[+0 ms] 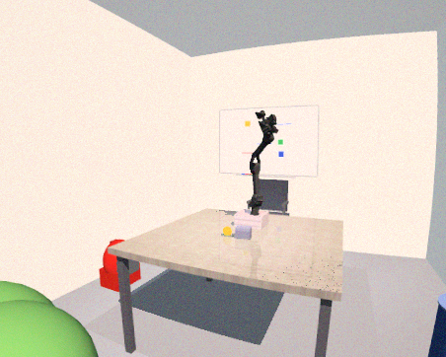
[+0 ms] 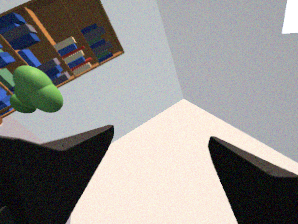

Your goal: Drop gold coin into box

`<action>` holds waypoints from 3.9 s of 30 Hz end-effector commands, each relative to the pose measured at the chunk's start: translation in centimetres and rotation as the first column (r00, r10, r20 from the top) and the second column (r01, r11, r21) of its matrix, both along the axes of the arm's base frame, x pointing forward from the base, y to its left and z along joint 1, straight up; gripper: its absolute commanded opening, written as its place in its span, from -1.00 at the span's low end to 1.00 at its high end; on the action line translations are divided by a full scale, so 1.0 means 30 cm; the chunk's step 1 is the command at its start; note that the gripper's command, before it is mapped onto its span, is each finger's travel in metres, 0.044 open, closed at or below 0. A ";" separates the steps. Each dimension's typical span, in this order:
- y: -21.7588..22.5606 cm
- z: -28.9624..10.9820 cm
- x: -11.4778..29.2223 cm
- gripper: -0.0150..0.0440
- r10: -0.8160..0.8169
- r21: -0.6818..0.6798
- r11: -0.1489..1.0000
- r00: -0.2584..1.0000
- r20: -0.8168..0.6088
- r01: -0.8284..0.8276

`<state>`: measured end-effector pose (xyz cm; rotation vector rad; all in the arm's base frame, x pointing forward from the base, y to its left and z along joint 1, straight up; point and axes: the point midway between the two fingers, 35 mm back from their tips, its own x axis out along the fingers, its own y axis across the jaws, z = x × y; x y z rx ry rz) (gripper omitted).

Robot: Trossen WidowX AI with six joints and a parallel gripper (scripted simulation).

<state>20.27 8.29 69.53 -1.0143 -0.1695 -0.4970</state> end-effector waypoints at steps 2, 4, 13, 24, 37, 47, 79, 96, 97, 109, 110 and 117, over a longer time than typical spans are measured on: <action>0.006 -0.002 0.008 0.69 -0.001 -0.003 1.000 1.000 0.004 0.001; 0.022 -0.009 0.033 0.51 -0.004 -0.012 1.000 1.000 0.015 0.004; 0.082 -0.075 0.207 0.05 -0.015 -0.102 0.995 0.998 0.054 0.021; 0.119 -0.317 0.518 0.05 0.093 -0.005 0.996 0.995 -0.035 -0.094; -0.109 -0.861 0.852 0.05 0.185 0.461 0.887 0.940 -0.285 -0.035; -0.350 -1.267 0.882 0.05 0.150 0.769 0.580 0.893 -0.424 0.268; -0.608 -2.063 0.346 0.05 -0.087 0.333 -0.838 0.497 -0.863 0.433; -0.592 -2.230 0.349 0.05 -0.086 0.333 -0.838 0.497 -0.864 0.433; -0.592 -2.231 0.349 0.05 -0.086 0.333 -0.838 0.497 -0.864 0.433; -0.594 -2.292 0.354 0.05 -0.087 0.332 -0.838 0.496 -0.864 0.433; -0.594 -2.298 0.354 0.05 -0.087 0.332 -0.838 0.496 -0.864 0.433; -0.595 -2.335 0.355 0.05 -0.087 0.332 -0.838 0.495 -0.865 0.433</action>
